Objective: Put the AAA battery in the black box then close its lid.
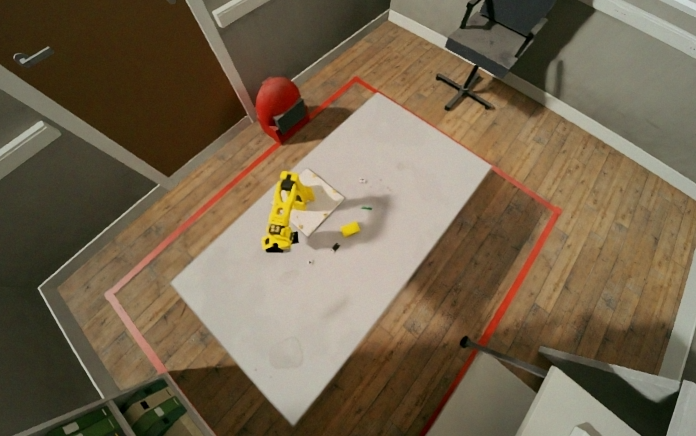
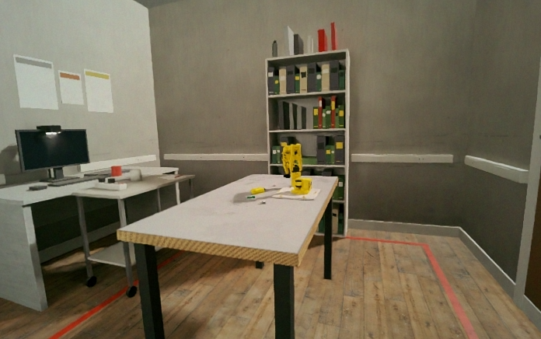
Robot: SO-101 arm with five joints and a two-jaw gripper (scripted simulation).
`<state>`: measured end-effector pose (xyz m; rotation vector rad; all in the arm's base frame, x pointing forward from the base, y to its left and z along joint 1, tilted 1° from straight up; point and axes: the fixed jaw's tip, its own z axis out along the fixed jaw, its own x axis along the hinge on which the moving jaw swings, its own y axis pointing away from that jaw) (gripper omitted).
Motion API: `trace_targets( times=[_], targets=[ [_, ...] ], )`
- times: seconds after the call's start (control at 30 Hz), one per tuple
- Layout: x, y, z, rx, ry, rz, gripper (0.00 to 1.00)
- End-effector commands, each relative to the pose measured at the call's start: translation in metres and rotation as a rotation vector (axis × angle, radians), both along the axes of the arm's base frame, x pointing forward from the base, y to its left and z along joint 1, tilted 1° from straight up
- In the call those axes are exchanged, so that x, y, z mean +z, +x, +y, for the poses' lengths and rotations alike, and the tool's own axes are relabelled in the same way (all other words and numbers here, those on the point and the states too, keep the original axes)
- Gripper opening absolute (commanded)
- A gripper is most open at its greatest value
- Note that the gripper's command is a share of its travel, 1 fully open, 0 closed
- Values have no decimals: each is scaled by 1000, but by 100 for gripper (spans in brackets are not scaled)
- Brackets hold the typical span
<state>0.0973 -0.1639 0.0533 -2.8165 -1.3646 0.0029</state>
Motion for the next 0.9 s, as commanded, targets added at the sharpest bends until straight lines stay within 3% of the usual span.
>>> trace_targets(
  times=[0.0, 0.87],
  targets=[
    [0, 2, 3, 2, -8, -6, 23],
    [1, 3, 3, 11, -8, -6, 23]
  ],
)
